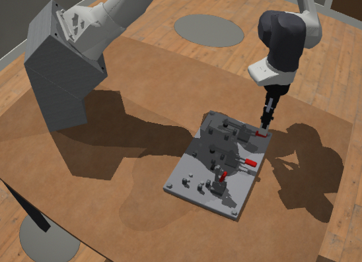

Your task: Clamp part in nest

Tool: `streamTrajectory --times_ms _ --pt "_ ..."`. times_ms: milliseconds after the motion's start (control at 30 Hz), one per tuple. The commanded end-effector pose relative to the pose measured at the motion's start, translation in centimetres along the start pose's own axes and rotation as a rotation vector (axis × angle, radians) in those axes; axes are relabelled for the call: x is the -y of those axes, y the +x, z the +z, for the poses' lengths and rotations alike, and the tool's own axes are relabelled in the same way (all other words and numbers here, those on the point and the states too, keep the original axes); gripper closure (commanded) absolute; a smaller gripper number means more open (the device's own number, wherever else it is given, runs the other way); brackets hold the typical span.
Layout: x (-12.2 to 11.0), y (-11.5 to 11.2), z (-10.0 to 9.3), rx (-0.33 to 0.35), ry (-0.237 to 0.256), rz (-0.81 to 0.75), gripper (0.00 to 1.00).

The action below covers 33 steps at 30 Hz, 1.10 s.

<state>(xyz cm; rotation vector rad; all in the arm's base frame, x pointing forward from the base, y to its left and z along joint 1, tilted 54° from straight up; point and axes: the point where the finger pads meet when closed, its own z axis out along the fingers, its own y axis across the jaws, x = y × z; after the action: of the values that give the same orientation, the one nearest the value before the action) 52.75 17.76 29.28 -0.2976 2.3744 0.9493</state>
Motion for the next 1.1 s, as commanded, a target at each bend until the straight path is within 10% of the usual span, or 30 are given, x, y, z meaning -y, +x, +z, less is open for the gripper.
streamTrajectory --times_ms 0,1067 --pt "-0.04 -0.09 0.09 0.002 0.0 -0.005 1.0" --pt "-0.04 -0.09 0.41 0.002 0.0 -0.005 1.0"
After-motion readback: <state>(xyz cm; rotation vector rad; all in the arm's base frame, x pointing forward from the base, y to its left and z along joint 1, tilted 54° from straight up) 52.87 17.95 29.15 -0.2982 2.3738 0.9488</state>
